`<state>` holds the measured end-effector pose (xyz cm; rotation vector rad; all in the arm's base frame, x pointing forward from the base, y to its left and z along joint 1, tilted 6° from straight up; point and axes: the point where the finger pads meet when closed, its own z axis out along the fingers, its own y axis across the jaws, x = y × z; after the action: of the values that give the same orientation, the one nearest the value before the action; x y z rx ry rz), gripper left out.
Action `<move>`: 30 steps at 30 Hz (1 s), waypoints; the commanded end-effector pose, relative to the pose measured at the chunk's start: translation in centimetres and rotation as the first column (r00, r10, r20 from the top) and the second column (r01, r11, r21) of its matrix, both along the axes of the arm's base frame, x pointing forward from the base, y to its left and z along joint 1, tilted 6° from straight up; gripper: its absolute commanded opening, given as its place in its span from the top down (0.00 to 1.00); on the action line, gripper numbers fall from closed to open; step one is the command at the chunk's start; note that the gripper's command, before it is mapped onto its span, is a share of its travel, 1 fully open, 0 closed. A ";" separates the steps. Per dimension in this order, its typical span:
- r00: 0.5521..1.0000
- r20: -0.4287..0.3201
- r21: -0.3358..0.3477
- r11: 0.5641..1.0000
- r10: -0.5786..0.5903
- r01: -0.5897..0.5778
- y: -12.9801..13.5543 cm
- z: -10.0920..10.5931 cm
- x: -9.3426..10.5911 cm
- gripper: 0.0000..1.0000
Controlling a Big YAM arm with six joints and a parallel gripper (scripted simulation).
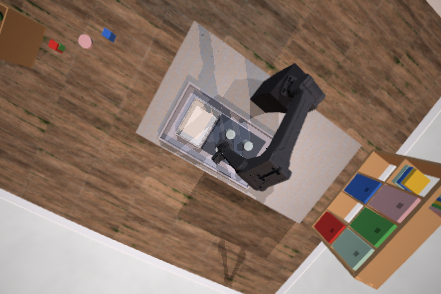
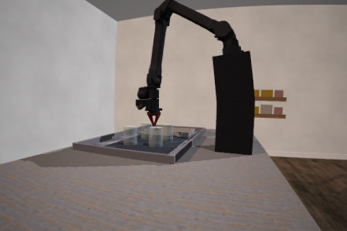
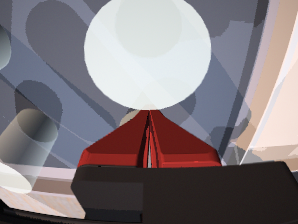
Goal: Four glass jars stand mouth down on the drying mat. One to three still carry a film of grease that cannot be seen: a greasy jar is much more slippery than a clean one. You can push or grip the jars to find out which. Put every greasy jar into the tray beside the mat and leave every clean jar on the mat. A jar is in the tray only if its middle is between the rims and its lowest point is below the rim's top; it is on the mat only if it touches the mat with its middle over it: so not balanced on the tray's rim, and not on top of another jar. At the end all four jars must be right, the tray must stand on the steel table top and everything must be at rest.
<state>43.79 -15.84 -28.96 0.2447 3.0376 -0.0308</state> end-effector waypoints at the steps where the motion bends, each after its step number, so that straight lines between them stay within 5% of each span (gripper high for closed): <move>1: 1.000 0.015 -0.001 1.000 0.012 -0.012 0.1 -0.1 1.2 1.00; 30: 1.000 0.015 -0.001 1.000 0.012 -0.012 0.1 -0.1 1.6 1.00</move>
<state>43.82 -15.83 -28.94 0.2447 3.0437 -0.0283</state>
